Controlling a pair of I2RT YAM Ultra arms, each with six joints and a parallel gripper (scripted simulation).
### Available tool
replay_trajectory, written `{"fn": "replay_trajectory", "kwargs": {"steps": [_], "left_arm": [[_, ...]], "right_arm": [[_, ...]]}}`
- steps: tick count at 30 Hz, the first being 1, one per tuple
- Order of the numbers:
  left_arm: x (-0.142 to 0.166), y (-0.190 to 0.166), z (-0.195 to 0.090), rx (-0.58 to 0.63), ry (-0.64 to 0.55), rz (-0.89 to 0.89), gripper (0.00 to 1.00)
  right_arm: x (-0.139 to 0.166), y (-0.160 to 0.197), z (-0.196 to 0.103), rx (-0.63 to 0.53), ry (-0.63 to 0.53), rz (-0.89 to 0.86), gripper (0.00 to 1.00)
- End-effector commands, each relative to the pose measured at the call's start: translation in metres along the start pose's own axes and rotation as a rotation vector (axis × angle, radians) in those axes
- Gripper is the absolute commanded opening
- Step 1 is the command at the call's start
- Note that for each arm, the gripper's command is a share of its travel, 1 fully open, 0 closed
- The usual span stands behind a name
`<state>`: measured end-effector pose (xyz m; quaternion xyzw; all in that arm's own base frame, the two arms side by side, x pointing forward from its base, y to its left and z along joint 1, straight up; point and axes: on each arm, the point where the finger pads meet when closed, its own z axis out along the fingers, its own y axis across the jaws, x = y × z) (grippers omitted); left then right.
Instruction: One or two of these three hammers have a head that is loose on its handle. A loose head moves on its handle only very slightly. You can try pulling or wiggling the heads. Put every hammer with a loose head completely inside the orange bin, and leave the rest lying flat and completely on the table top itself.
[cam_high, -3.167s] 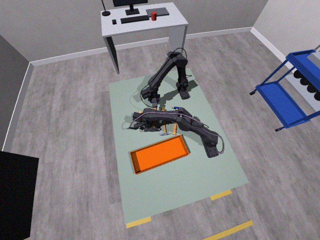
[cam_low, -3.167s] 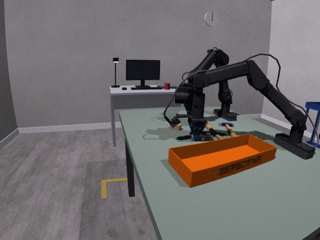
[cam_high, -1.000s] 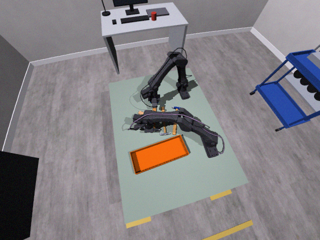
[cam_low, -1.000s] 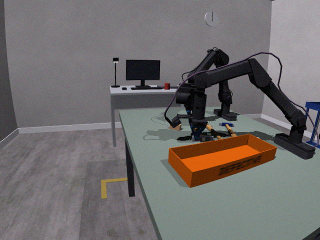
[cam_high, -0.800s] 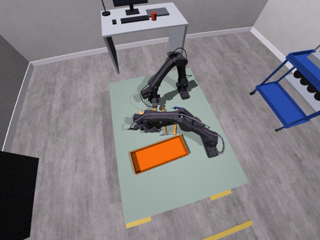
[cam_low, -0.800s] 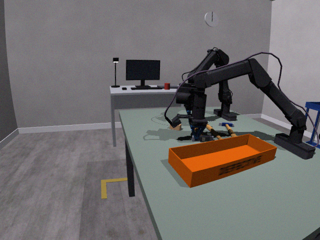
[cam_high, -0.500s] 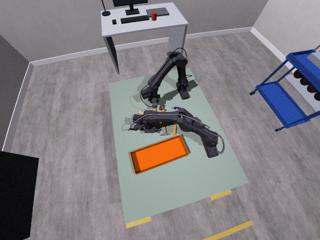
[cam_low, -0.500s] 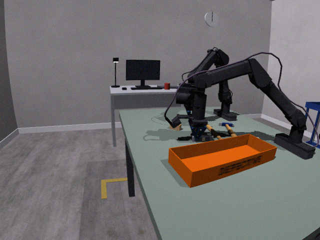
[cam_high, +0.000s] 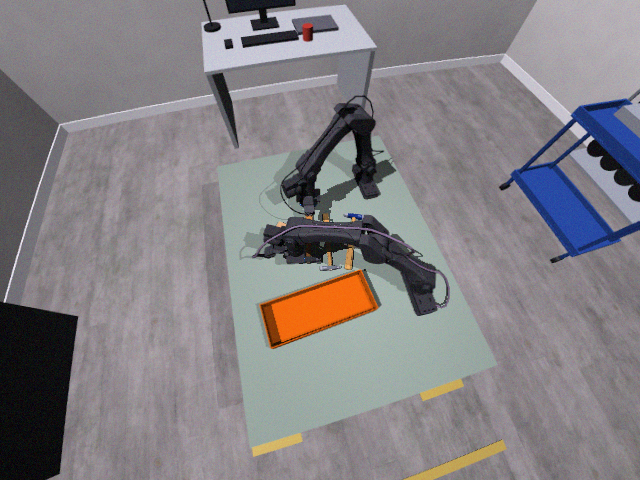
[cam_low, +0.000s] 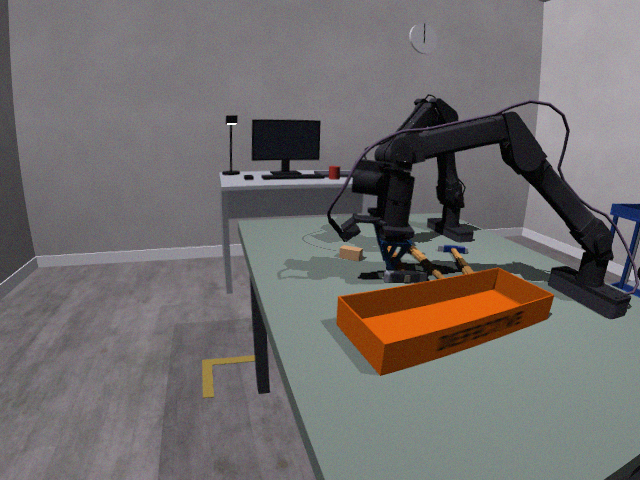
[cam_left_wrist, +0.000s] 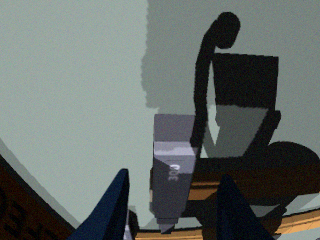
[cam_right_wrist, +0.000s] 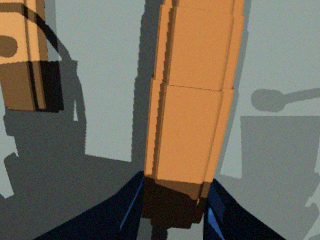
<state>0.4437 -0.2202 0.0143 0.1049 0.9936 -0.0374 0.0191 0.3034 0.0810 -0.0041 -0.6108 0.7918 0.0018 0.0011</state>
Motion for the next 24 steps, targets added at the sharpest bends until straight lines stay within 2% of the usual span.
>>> {"fn": "replay_trajectory", "kwargs": {"steps": [1,6,12,18,24], "left_arm": [[-0.003,0.001,-0.019,0.004,-0.017,0.005,0.45],[0.000,0.002,-0.024,0.004,0.012,0.000,1.00],[0.003,0.000,-0.038,-0.010,0.034,0.008,1.00],[0.005,-0.003,-0.037,0.011,0.035,0.037,1.00],[0.004,-0.006,-0.032,0.109,0.025,0.286,1.00]], "right_arm": [[0.000,-0.002,-0.004,0.014,-0.003,0.003,0.25],[0.000,-0.002,-0.004,0.014,-0.003,0.003,0.25],[0.000,-0.002,-0.004,0.014,-0.003,0.003,0.25],[0.000,-0.002,-0.004,0.014,-0.003,0.003,0.25],[0.000,-0.002,-0.004,0.014,-0.003,0.003,0.25]]}}
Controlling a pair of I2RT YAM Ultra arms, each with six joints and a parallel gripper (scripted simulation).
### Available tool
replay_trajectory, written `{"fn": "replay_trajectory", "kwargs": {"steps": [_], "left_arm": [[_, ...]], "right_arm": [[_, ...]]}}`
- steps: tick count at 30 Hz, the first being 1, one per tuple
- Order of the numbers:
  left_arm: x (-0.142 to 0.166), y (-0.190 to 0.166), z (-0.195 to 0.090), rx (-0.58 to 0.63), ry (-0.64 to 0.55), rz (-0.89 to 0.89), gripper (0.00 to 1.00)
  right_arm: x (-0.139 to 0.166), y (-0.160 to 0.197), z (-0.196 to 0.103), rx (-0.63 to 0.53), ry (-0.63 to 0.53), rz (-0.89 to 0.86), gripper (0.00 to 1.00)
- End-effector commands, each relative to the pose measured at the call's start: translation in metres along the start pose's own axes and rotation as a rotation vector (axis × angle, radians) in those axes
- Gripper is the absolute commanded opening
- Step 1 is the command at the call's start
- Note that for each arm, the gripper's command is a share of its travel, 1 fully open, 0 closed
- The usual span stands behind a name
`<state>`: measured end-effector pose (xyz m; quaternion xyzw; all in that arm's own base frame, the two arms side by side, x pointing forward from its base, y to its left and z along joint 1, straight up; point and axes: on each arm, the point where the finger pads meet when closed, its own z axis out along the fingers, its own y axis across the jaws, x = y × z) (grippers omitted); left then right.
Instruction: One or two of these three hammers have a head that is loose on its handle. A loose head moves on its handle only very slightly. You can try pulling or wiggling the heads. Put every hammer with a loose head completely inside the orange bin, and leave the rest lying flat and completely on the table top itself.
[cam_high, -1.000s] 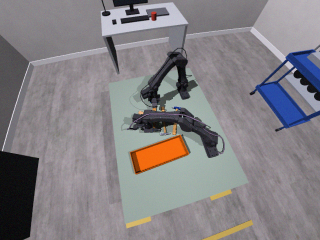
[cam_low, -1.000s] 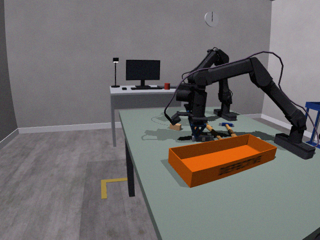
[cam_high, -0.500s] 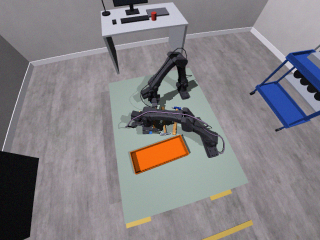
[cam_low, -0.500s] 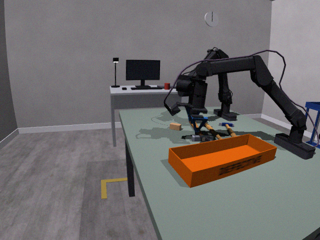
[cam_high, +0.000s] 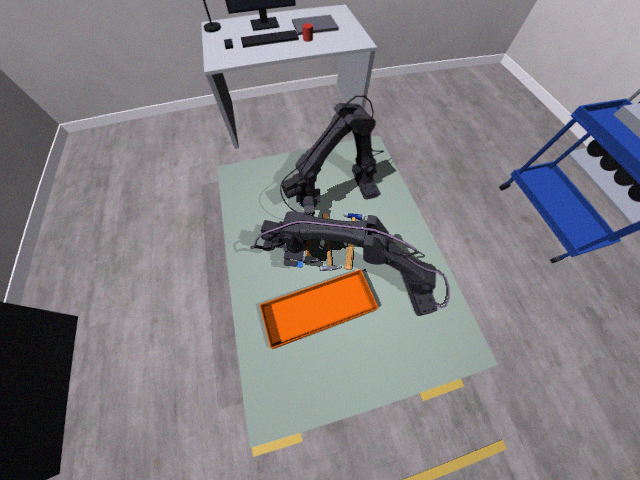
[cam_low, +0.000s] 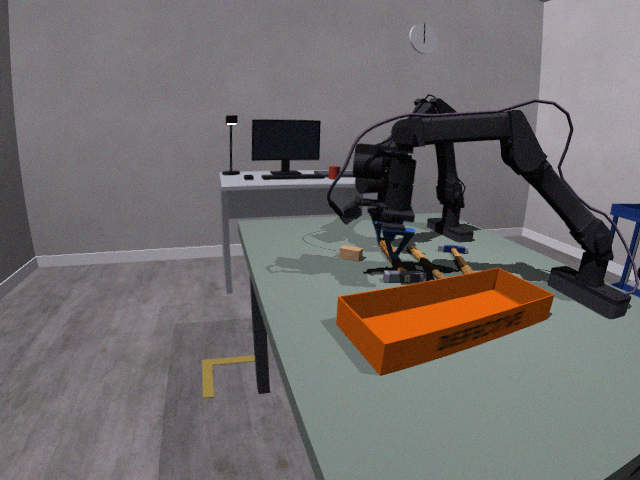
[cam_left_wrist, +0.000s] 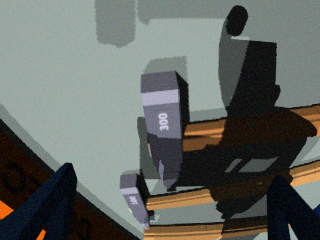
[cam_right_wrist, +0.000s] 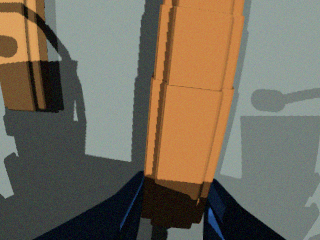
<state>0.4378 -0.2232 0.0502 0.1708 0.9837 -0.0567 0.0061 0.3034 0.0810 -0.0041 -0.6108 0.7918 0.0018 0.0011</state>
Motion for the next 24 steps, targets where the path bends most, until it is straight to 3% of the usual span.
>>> {"fn": "replay_trajectory", "kwargs": {"steps": [1,9,11,24], "left_arm": [[0.000,0.000,0.000,0.083,-0.015,0.212,1.00],[0.006,0.001,0.005,0.190,-0.051,0.501,1.00],[0.006,0.001,0.005,0.190,-0.051,0.501,1.00],[0.017,0.003,0.008,0.341,-0.199,0.969,1.00]], "right_arm": [[0.000,-0.002,-0.004,0.014,-0.003,0.003,0.25],[0.000,-0.002,-0.004,0.014,-0.003,0.003,0.25],[0.000,-0.002,-0.004,0.014,-0.003,0.003,0.25],[0.000,-0.002,-0.004,0.014,-0.003,0.003,0.25]]}}
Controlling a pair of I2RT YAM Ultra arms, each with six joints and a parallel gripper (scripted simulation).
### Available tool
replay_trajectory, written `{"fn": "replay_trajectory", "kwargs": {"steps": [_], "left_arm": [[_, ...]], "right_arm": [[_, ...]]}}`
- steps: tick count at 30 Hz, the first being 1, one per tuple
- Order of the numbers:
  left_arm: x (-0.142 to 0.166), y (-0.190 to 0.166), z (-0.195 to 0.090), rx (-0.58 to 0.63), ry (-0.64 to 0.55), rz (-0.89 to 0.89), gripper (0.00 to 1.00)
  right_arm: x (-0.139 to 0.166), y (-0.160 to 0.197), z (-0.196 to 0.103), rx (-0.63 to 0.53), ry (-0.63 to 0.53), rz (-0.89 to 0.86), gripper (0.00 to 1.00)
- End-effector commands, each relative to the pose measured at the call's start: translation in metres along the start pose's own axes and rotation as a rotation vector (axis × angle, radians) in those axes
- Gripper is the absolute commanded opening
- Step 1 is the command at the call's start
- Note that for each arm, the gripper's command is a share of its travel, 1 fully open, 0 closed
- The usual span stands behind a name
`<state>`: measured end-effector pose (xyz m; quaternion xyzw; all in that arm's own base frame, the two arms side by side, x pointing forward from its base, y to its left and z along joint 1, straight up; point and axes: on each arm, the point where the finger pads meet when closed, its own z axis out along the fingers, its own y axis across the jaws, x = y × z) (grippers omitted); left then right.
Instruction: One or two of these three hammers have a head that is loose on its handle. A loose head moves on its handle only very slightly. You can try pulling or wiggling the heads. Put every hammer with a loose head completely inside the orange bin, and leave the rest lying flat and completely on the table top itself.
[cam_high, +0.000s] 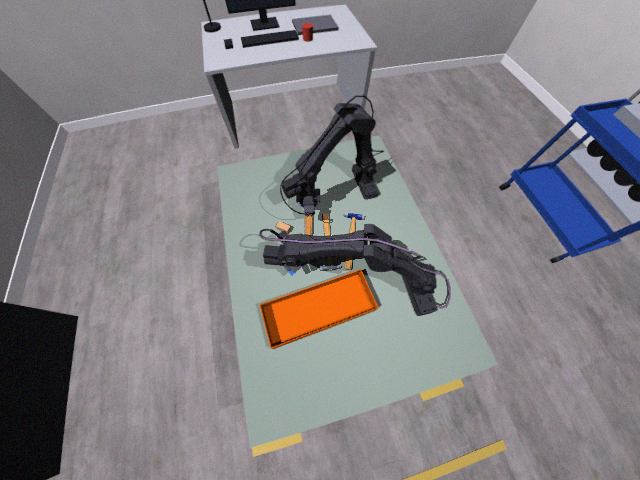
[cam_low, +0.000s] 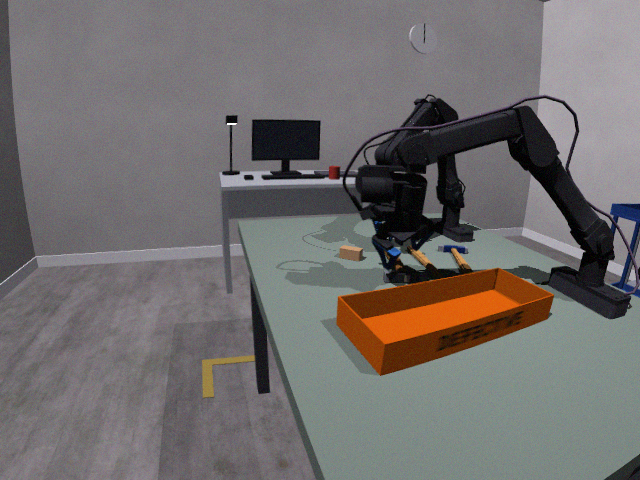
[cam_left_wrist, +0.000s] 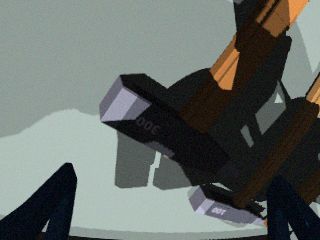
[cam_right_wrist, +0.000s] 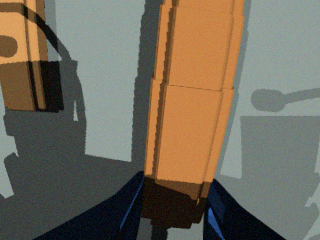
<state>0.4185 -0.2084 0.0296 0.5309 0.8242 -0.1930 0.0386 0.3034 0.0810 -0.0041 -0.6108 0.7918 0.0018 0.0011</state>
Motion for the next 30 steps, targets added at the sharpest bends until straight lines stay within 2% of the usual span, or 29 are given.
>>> {"fn": "replay_trajectory", "kwargs": {"steps": [1,4,12,18,30], "left_arm": [[-0.011,-0.002,-0.009,0.021,-0.119,0.232,1.00],[-0.010,-0.002,-0.009,0.025,-0.130,0.264,1.00],[-0.004,-0.006,-0.010,0.042,-0.251,0.574,1.00],[0.014,-0.007,-0.002,0.066,-0.327,0.713,1.00],[0.028,-0.011,0.003,0.098,-0.327,0.700,1.00]], "right_arm": [[0.000,-0.002,-0.004,0.014,-0.003,0.003,0.25],[0.000,-0.002,-0.004,0.014,-0.003,0.003,0.25],[0.000,-0.002,-0.004,0.014,-0.003,0.003,0.25],[0.000,-0.002,-0.004,0.014,-0.003,0.003,0.25],[0.000,-0.002,-0.004,0.014,-0.003,0.003,0.25]]}}
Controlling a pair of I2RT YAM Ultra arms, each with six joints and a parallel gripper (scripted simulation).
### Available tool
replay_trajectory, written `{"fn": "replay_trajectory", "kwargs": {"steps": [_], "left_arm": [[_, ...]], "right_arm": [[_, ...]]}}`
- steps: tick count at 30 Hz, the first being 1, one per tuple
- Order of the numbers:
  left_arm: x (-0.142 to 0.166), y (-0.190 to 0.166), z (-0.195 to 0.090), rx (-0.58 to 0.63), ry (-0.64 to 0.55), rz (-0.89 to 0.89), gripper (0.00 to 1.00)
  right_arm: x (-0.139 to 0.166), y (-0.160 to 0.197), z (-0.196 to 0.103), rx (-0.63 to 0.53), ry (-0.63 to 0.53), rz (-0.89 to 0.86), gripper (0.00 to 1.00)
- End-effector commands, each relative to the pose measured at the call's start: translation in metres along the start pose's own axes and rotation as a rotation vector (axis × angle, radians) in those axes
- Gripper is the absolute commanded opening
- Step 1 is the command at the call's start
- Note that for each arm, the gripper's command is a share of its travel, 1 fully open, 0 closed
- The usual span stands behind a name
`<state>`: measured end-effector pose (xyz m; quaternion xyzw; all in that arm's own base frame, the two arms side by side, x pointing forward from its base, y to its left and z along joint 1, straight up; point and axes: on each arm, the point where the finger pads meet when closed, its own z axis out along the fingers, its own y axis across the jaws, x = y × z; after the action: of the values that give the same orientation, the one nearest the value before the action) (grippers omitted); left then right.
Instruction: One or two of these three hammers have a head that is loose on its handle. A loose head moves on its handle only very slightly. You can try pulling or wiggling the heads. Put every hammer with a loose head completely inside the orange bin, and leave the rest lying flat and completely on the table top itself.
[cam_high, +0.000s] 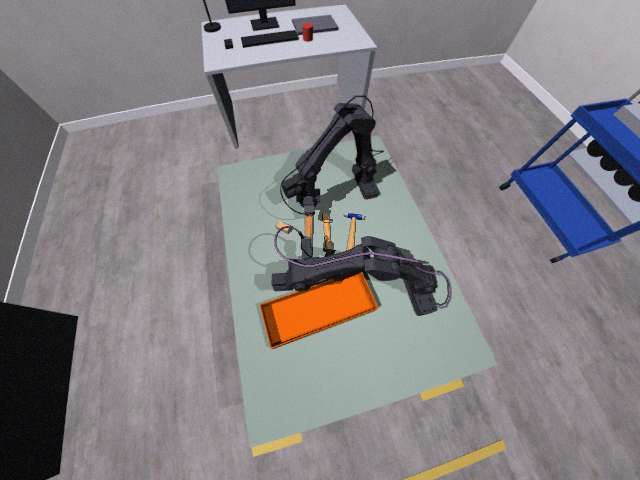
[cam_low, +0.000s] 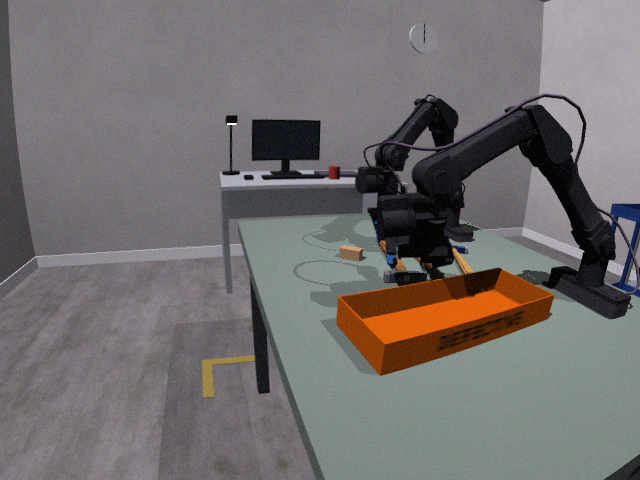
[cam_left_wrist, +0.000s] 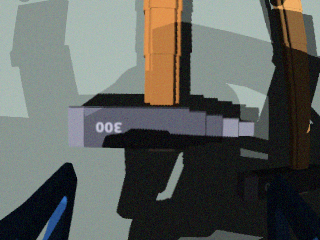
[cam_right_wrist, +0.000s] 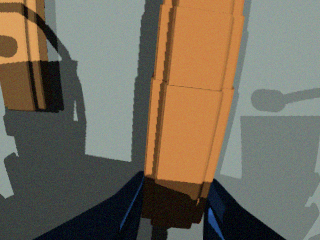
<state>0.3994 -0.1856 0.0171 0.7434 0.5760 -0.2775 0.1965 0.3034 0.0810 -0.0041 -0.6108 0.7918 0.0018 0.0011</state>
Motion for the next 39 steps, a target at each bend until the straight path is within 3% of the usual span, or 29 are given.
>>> {"fn": "replay_trajectory", "kwargs": {"steps": [1,11,14,15,31,35,39], "left_arm": [[-0.007,-0.002,-0.001,0.003,-0.034,0.016,1.00],[-0.008,0.001,-0.002,-0.008,-0.033,0.026,1.00],[-0.008,0.001,-0.002,-0.008,-0.033,0.026,1.00],[-0.008,0.001,-0.002,-0.008,-0.033,0.026,1.00],[-0.008,0.001,-0.002,-0.008,-0.033,0.026,1.00],[-0.008,0.001,-0.002,-0.008,-0.033,0.026,1.00],[-0.008,0.001,-0.002,-0.008,-0.033,0.026,1.00]], "right_arm": [[0.000,-0.002,-0.004,0.014,-0.003,0.003,0.25],[0.000,-0.002,-0.004,0.014,-0.003,0.003,0.25],[0.002,0.002,-0.006,0.008,0.000,0.008,0.54],[0.002,0.002,-0.007,0.015,0.006,0.007,0.55],[-0.006,-0.004,-0.040,0.061,-0.028,0.003,0.55],[-0.003,-0.004,-0.053,0.061,-0.029,0.012,1.00],[-0.001,-0.004,-0.079,0.062,-0.028,0.010,1.00]]}}
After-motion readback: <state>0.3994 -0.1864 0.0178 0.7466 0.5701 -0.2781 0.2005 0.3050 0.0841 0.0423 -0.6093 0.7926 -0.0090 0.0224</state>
